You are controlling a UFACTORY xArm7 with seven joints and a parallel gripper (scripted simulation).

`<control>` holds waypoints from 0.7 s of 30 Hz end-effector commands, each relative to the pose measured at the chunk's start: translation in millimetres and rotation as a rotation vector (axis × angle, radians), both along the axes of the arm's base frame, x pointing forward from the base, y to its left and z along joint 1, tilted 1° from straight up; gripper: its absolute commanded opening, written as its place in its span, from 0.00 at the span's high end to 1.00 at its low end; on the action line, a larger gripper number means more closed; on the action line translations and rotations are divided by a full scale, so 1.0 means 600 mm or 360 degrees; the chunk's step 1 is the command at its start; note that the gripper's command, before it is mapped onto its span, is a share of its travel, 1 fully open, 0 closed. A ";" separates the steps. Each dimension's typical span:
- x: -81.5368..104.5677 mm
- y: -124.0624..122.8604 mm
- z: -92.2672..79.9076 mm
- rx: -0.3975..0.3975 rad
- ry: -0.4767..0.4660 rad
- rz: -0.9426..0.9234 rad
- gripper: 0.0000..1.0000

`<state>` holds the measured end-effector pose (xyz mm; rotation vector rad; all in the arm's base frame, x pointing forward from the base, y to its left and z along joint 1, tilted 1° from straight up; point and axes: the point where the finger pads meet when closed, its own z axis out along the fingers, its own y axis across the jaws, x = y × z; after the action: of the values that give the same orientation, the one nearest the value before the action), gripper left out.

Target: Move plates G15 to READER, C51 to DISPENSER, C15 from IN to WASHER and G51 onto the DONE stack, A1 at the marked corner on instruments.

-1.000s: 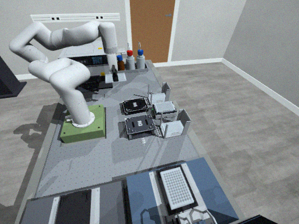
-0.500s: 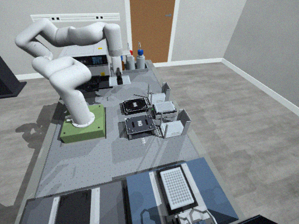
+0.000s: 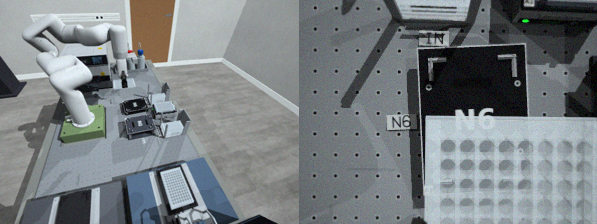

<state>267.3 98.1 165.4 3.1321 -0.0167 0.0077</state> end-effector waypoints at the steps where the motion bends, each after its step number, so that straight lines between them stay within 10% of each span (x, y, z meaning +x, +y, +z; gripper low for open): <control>1: 0.009 -0.012 0.002 0.0001 -0.0003 0.0003 1.00; 21: 0.058 -0.095 0.003 0.0000 -0.0003 0.0000 1.00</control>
<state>295.8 50.0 166.1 3.1318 -0.0170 0.0076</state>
